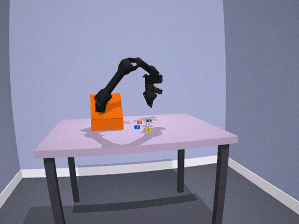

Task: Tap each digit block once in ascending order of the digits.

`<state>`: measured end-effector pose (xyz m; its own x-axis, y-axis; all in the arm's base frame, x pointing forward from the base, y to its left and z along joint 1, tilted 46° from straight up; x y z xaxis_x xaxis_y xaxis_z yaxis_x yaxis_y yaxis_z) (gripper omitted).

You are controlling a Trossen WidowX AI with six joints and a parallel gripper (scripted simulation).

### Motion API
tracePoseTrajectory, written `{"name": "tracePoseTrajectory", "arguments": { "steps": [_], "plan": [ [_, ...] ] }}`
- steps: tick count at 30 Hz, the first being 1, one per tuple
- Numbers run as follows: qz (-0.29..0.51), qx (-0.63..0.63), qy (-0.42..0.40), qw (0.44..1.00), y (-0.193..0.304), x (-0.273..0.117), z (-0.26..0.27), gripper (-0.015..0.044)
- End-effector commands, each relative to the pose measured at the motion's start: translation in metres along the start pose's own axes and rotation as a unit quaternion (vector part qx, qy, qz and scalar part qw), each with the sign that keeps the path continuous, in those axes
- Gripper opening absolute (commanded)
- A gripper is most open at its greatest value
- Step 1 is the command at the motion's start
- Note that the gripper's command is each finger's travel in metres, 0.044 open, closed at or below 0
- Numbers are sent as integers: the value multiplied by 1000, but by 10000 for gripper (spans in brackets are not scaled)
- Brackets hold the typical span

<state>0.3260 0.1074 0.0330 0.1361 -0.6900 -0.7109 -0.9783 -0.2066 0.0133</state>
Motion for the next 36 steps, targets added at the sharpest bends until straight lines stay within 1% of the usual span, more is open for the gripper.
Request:
{"name": "tracePoseTrajectory", "arguments": {
  "steps": [1,19,21,24,30,32,36],
  "plan": [
    [2,-13,4,1000,7,3,-1,400],
    [2,-13,4,1000,7,2,-3,400],
    [2,-13,1,1000,8,2,-25,400],
    [2,-14,-1,1000,15,0,-76,400],
    [3,-14,6,1000,51,1,-164,400],
    [3,-13,8,1000,56,1,-173,400],
    [3,-13,8,1000,56,1,-173,400]
  ]
}}
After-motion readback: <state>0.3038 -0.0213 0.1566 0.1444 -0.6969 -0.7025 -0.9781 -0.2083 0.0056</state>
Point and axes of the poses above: the point midway between the two fingers, 35 mm back from their tips, its own x axis out along the fingers, its own z axis across the jaws, y = z × x, the point moved 3 cm from there along -x, back along the fingers, and after that the axes turned 5 degrees about -x, right-handed, at the moved point
